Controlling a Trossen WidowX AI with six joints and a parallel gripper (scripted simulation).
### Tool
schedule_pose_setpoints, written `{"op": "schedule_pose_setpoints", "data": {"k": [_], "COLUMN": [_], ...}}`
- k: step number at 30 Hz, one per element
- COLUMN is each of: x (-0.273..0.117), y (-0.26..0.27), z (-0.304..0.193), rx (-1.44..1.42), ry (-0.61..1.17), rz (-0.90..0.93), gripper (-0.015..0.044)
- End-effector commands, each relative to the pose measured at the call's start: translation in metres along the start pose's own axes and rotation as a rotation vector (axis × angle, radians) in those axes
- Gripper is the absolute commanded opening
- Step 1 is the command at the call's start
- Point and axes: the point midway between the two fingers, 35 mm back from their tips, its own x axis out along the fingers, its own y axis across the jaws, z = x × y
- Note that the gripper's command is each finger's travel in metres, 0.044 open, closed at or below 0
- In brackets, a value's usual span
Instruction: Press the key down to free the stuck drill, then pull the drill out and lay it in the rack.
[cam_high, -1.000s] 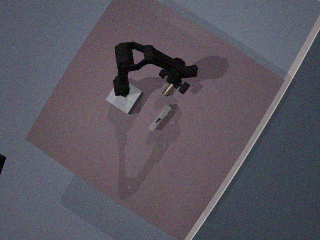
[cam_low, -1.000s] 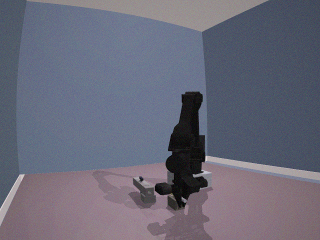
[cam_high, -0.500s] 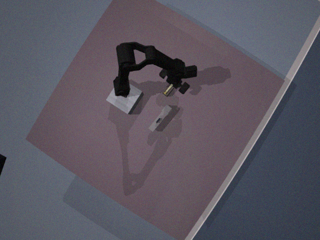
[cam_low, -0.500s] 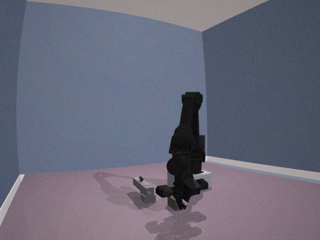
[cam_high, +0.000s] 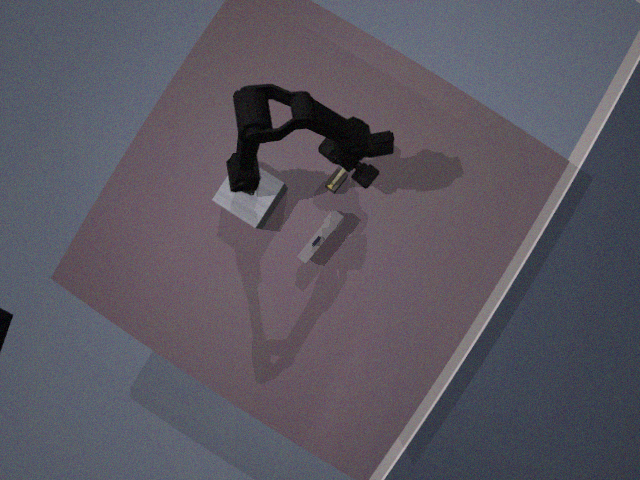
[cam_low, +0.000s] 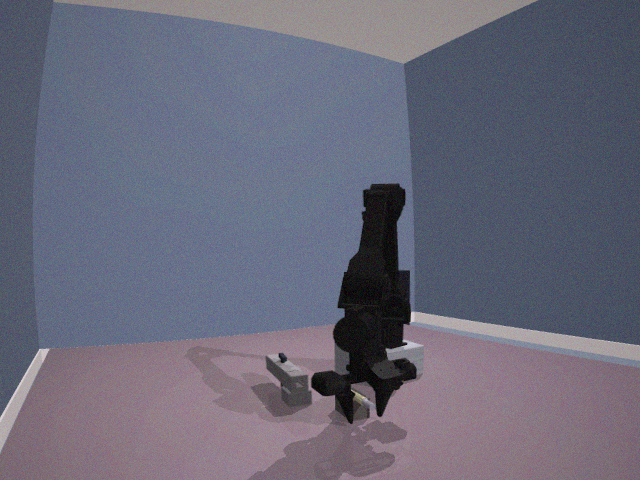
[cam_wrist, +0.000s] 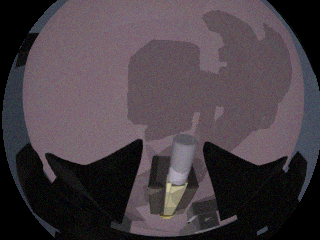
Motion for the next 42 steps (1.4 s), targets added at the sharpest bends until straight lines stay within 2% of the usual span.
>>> {"op": "schedule_pose_setpoints", "data": {"k": [1,3,23,27,29,36,42], "x": [0.0,0.0,-0.078,-0.073,-0.08,-0.11,-0.15], "y": [0.0,0.0,0.0,-0.001,-0.018,-0.089,-0.149], "z": [0.0,0.0,0.001,-0.001,-0.009,-0.048,-0.108], "rx": [0.0,0.0,0.003,0.008,0.039,0.531,0.979], "ry": [0.0,0.0,0.011,0.007,-0.025,-0.235,-0.451], "rz": [0.001,0.001,0.002,0.001,-0.036,-0.094,-0.167], "gripper": [0.0394,0.044,0.044,0.044,0.044,0.044,0.044]}}
